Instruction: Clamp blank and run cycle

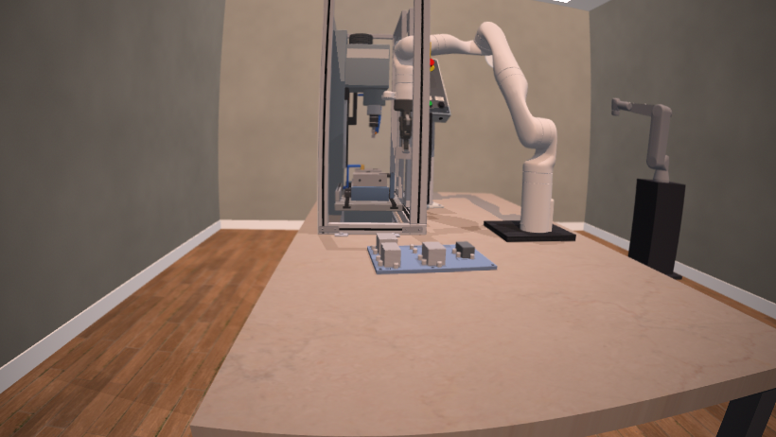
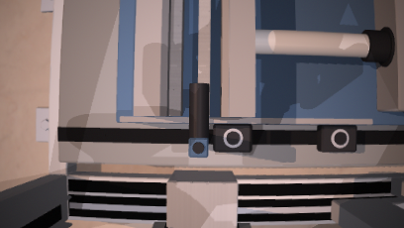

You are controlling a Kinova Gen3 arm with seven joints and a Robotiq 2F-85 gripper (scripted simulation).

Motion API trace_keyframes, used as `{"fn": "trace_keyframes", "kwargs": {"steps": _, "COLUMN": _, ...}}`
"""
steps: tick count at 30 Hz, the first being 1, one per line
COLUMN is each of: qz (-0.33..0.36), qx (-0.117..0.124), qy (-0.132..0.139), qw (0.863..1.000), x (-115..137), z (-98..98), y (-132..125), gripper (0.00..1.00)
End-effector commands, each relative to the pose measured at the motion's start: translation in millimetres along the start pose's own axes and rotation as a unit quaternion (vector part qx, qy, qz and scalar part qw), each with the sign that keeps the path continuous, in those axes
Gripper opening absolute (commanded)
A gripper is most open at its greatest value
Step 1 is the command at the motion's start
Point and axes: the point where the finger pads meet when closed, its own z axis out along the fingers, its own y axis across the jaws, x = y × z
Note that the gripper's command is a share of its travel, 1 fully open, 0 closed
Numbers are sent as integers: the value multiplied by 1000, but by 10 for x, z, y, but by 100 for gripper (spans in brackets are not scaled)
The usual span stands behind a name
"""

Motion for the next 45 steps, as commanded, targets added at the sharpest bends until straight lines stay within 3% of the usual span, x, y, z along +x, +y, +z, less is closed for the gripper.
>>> {"fn": "trace_keyframes", "kwargs": {"steps": 1, "qz": -1, "qx": 0, "qy": 0, "qw": 1000, "x": 416, "z": 57, "y": -24, "gripper": 10}}
{"fn": "trace_keyframes", "kwargs": {"steps": 13, "qz": -1, "qx": 0, "qy": 0, "qw": 1000, "x": 416, "z": 57, "y": -24, "gripper": 10}}
{"fn": "trace_keyframes", "kwargs": {"steps": 18, "qz": -1, "qx": 0, "qy": 0, "qw": 1000, "x": 909, "z": 129, "y": -53, "gripper": 10}}
{"fn": "trace_keyframes", "kwargs": {"steps": 30, "qz": -1, "qx": 0, "qy": 0, "qw": 1000, "x": 909, "z": 129, "y": -53, "gripper": 10}}
{"fn": "trace_keyframes", "kwargs": {"steps": 35, "qz": -1, "qx": 0, "qy": 0, "qw": 1000, "x": 1130, "z": 161, "y": -66, "gripper": 10}}
{"fn": "trace_keyframes", "kwargs": {"steps": 45, "qz": -1, "qx": 0, "qy": 0, "qw": 1000, "x": 1130, "z": 161, "y": -66, "gripper": 10}}
